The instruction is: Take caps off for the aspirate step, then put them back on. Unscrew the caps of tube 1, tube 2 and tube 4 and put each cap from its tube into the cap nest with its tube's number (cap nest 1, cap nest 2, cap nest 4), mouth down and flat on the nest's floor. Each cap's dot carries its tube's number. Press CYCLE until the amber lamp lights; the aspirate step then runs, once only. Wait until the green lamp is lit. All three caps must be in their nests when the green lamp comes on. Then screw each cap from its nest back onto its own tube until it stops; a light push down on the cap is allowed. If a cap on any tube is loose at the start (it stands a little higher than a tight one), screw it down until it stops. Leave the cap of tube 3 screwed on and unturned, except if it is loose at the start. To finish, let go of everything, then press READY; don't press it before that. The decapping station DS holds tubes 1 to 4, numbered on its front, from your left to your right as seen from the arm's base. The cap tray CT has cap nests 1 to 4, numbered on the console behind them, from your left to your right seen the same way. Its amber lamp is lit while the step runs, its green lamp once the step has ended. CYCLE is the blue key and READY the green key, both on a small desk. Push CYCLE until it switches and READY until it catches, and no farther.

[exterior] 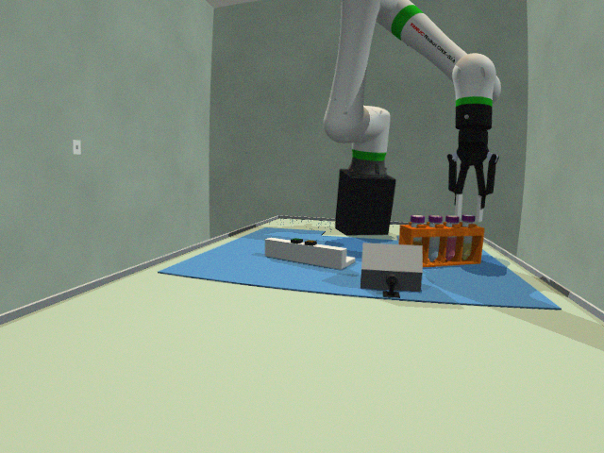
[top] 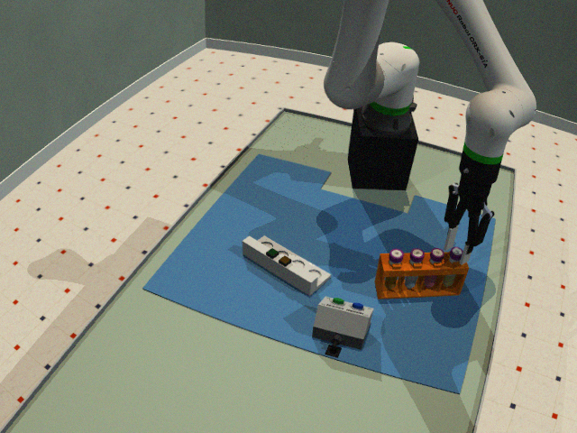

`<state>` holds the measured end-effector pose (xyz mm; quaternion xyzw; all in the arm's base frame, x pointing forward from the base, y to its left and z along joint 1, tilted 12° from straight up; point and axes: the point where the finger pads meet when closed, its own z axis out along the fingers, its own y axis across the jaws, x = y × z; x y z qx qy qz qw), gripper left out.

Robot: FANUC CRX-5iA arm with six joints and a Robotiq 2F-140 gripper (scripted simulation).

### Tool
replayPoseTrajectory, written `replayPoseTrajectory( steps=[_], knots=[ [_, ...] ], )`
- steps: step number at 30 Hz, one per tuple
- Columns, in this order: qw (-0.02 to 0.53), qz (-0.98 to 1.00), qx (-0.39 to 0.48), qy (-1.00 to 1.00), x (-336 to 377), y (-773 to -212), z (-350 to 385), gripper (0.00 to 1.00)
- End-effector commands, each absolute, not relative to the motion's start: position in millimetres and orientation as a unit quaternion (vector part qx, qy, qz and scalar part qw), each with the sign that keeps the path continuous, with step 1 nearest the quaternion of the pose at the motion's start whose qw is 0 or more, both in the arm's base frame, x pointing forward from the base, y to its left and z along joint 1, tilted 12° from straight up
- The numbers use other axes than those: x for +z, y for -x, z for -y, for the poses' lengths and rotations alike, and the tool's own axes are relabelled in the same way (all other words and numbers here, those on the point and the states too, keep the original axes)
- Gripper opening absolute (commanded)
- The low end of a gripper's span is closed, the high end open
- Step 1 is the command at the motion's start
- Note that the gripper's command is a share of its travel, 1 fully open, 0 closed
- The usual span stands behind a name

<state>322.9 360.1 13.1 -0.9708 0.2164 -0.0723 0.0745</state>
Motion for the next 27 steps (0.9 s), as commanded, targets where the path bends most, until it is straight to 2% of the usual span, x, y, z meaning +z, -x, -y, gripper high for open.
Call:
replayPoseTrajectory(
  steps=[1, 6, 17, 27],
  knots=[
    [0.075, -0.216, -0.072, 0.971, 13.2, -323.1, -360.2, 0.35],
    [0.075, -0.216, -0.072, 0.971, 13.2, -323.1, -360.2, 0.35],
    [0.092, -0.478, -0.048, 0.872, 13.2, -323.1, -360.2, 0.35],
    [0.099, -0.624, -0.032, 0.775, 13.2, -323.0, -360.2, 0.35]
  ],
)
